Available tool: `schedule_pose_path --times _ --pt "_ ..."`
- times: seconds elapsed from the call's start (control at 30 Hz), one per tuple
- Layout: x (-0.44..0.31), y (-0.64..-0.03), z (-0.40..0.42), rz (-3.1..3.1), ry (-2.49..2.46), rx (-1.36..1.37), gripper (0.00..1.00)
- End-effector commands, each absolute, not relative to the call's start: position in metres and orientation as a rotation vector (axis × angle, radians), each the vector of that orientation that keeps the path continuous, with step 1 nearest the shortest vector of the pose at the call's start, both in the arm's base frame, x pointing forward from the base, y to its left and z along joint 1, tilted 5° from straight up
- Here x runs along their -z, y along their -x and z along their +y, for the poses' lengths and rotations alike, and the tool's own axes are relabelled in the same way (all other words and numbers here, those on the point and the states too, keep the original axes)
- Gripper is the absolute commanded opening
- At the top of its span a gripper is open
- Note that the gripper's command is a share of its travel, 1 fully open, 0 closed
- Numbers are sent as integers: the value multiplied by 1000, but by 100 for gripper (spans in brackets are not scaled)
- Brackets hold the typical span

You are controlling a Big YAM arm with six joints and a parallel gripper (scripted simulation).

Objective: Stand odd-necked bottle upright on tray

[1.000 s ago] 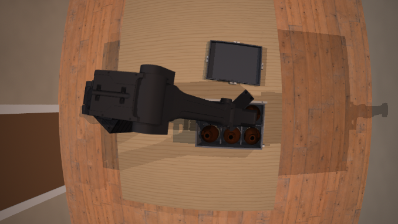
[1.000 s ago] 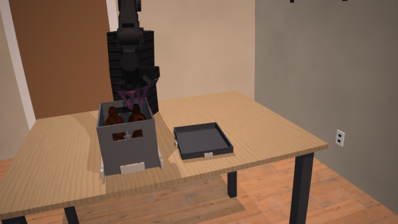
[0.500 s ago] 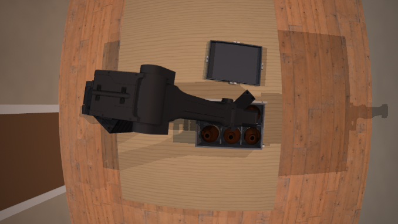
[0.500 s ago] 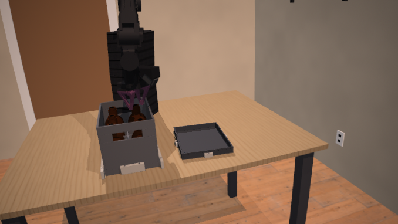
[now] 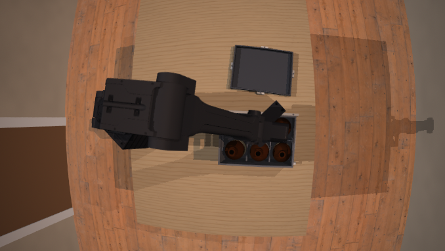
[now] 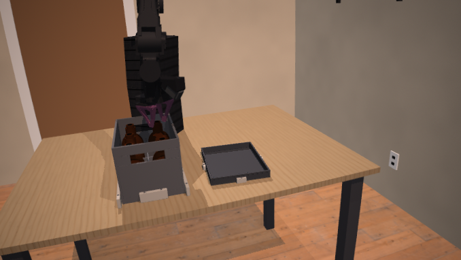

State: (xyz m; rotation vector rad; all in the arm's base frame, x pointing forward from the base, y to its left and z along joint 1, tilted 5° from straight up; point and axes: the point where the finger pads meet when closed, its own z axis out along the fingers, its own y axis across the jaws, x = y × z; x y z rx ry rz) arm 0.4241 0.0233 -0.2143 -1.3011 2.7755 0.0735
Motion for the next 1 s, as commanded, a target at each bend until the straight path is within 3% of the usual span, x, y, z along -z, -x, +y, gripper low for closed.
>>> schedule_pose_path --times 0.0,0.97 --pt "211 -435 30 2767 1306 -67 61" --pt "211 -424 30 2774 1311 -73 61"
